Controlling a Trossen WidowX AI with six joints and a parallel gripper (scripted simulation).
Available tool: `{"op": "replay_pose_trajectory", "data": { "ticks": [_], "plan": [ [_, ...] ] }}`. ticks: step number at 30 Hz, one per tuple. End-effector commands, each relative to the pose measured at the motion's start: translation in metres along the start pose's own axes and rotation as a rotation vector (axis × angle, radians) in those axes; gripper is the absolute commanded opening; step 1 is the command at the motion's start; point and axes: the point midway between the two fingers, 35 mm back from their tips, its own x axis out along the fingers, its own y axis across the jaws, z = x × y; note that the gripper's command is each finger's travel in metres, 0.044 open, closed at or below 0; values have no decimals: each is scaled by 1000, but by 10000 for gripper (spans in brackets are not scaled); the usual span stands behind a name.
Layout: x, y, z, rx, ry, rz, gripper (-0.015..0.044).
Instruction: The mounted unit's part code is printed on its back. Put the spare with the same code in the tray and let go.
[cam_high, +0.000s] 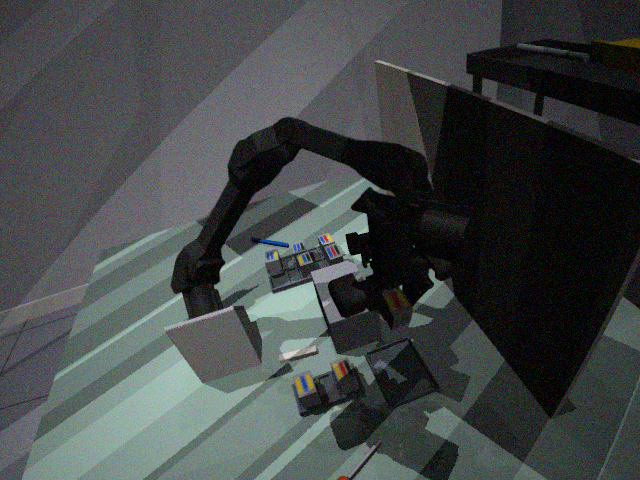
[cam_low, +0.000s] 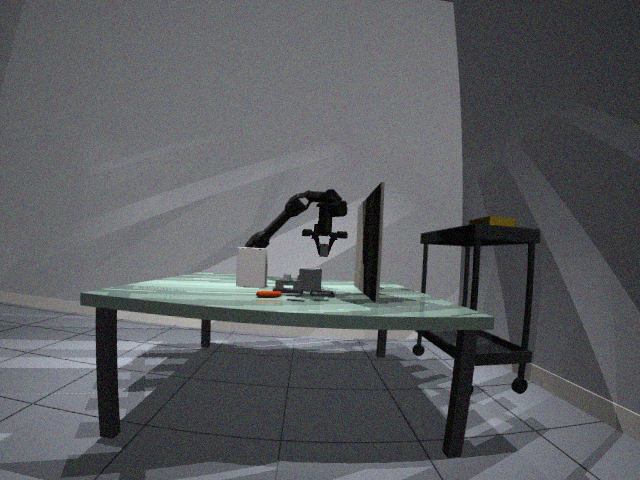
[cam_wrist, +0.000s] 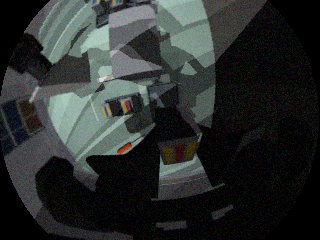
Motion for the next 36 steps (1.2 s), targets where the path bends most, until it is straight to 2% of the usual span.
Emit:
{"op": "replay_pose_trajectory", "data": {
  "ticks": [1,36],
  "plan": [
    [0,-2,-3,-12,9,1,0],
    [36,-7,-6,-12,11,0,0]
  ]
}}
